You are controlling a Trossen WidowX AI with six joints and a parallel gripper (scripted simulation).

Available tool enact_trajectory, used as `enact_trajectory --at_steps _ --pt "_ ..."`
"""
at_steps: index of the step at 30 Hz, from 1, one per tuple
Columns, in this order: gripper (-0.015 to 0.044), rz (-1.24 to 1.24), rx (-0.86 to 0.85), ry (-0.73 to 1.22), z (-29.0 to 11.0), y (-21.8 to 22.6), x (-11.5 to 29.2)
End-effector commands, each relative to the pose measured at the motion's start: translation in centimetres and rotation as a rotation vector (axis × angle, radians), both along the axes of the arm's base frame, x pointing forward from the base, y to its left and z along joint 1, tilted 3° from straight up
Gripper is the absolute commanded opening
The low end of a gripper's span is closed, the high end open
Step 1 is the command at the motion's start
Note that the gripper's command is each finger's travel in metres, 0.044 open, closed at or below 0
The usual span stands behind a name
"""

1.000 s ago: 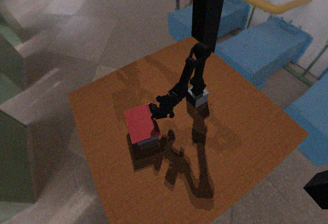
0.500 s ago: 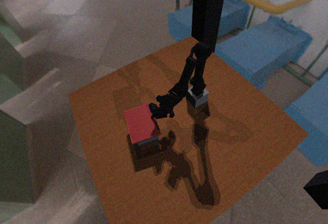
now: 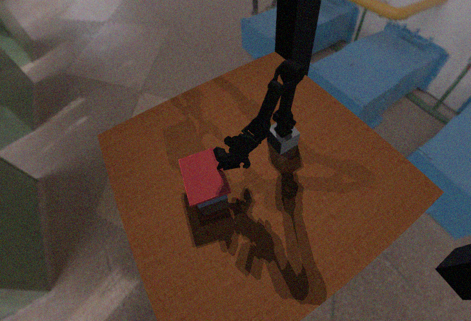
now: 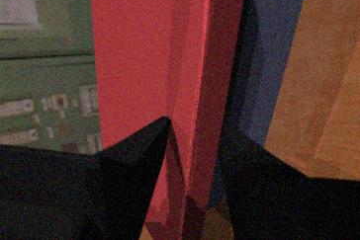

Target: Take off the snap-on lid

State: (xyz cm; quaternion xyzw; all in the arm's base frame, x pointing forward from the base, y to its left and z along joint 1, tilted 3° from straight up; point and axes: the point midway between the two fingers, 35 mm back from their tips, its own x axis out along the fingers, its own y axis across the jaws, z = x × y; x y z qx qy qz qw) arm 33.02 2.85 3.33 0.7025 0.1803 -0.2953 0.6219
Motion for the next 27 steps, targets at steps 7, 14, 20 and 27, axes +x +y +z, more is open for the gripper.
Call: enact_trajectory --at_steps 7,14,20,27 --pt "0.0 0.001 0.0 -0.003 0.38 -0.04 0.0" --pt "0.0 0.001 0.0 -0.003 0.52 -0.07 -0.02" --pt "0.0 0.001 0.0 -0.004 0.65 -0.08 -0.02" --pt "0.0 0.001 0.0 -0.004 0.79 -0.1 -0.03"
